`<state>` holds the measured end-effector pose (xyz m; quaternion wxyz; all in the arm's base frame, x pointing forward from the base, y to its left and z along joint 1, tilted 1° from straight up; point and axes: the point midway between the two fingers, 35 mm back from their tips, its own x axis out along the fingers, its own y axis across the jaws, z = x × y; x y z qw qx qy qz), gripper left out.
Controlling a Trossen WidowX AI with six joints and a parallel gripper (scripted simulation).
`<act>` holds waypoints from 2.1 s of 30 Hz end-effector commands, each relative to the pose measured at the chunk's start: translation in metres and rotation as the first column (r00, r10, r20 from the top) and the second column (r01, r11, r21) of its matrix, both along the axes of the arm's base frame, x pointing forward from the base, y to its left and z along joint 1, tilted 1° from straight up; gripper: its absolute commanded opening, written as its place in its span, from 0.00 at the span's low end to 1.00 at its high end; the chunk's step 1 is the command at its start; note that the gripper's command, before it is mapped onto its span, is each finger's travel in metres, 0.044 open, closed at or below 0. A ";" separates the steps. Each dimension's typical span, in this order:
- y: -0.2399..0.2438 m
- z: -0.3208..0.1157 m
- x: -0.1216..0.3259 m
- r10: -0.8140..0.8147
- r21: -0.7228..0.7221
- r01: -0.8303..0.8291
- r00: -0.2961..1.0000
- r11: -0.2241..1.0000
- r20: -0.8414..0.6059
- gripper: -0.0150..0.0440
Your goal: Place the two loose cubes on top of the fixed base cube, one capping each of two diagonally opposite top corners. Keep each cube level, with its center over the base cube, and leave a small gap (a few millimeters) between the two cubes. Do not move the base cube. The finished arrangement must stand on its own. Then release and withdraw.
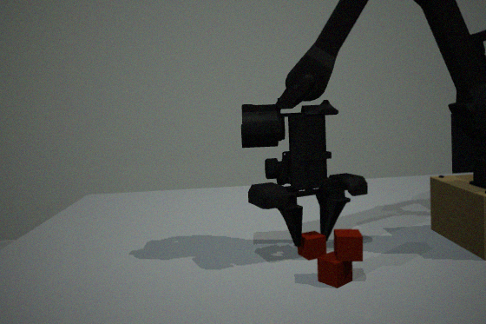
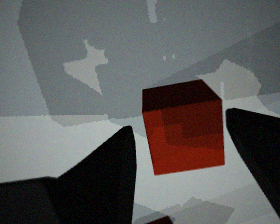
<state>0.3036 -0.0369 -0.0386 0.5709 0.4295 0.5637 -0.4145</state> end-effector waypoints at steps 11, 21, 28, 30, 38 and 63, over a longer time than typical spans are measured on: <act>0.000 0.010 0.002 -0.003 0.000 0.003 1.000 1.000 -0.004 0.43; -0.001 0.041 0.004 -0.003 0.000 0.003 1.000 1.000 -0.004 0.43; -0.001 0.063 0.004 -0.003 0.000 0.003 1.000 1.000 -0.004 0.43; -0.001 0.070 0.004 -0.003 0.000 0.003 1.000 1.000 -0.004 0.43; -0.001 0.096 0.000 -0.003 0.000 0.003 1.000 1.000 -0.004 0.43; 0.049 0.102 0.010 0.538 -0.008 -0.538 0.843 0.843 0.002 0.43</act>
